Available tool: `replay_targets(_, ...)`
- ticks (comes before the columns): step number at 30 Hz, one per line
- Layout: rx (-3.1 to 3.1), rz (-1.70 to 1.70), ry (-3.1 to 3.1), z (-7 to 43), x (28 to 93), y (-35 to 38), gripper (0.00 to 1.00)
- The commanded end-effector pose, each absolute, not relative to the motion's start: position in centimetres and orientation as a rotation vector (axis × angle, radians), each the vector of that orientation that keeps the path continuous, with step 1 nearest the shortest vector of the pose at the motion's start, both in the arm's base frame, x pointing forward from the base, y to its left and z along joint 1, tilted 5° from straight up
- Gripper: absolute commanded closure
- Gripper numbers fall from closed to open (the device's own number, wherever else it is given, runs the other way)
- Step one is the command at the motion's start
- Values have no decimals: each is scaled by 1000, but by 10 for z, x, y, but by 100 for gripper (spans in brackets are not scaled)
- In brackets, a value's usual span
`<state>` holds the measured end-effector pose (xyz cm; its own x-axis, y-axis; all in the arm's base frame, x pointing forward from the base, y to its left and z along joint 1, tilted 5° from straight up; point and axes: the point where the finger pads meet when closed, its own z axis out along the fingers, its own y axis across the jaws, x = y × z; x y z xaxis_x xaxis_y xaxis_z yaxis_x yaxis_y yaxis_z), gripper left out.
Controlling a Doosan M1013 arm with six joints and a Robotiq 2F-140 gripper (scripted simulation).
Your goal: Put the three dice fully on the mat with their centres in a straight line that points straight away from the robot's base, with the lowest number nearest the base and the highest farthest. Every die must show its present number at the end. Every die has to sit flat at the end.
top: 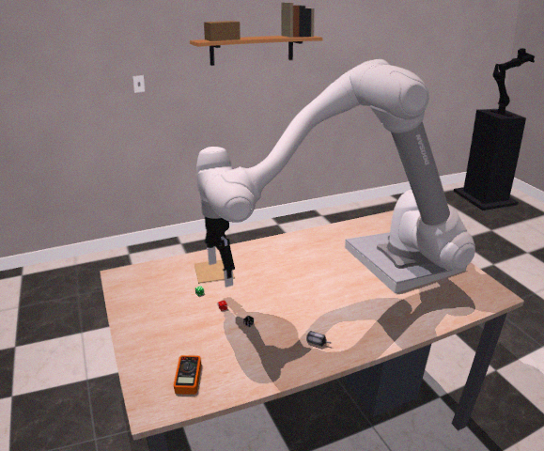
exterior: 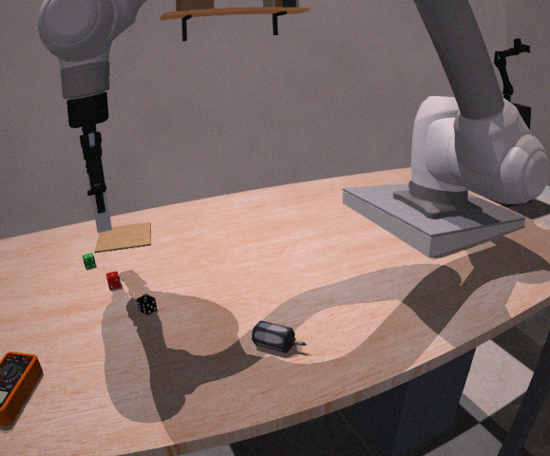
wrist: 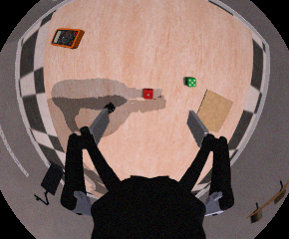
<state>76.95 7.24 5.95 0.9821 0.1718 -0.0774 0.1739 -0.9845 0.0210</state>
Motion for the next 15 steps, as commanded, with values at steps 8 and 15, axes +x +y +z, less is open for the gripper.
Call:
replay_targets(8,3026,-121,777,53,769,72,0)
replay_targets(15,2870,-124,1266,46,769,72,0)
